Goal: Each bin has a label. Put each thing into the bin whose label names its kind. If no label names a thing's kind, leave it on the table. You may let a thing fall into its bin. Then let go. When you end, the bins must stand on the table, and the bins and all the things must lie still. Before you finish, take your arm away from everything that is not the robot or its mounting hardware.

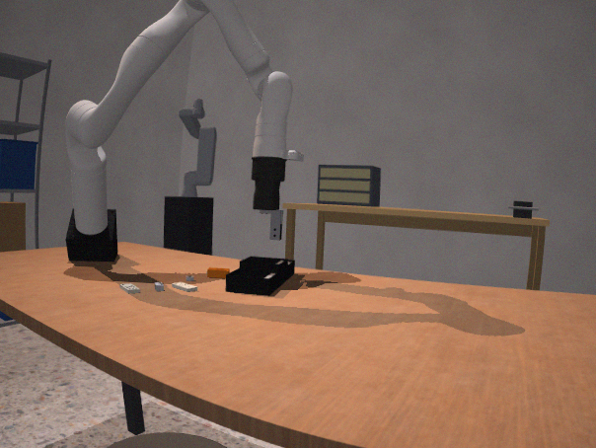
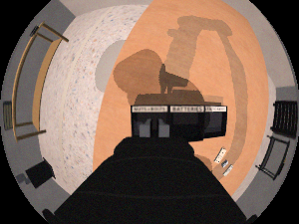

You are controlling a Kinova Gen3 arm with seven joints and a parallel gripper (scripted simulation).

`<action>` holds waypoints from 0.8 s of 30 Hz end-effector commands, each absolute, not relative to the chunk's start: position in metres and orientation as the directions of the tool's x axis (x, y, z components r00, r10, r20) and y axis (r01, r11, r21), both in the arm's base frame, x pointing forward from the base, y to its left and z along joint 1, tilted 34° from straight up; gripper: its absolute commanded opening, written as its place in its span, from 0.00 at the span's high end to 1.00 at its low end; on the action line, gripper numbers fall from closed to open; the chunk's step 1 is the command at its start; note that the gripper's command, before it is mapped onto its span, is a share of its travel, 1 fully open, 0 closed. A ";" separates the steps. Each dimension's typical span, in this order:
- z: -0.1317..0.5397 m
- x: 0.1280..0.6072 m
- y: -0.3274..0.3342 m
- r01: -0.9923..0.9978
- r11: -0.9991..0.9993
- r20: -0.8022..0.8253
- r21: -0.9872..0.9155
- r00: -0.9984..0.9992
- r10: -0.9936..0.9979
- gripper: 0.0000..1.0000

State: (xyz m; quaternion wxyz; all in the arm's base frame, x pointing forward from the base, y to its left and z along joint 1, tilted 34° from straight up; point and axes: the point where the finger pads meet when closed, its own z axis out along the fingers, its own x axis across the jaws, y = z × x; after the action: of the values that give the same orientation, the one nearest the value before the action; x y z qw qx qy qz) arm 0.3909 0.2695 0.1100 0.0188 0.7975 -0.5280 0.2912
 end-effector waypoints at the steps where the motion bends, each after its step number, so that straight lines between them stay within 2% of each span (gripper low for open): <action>1: 0.134 0.380 0.283 -0.847 -0.448 0.481 -0.286 0.277 -0.832 0.69; 11: 0.203 0.343 0.309 -0.848 -0.447 0.481 -0.287 0.276 -0.832 0.69; 24: 0.208 0.338 0.313 -0.847 -0.451 0.480 -0.282 0.283 -0.830 0.69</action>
State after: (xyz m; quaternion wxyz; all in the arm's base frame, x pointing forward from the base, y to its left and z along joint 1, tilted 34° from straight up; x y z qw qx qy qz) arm 0.3380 0.3119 0.2058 0.0151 0.7999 -0.5254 0.2896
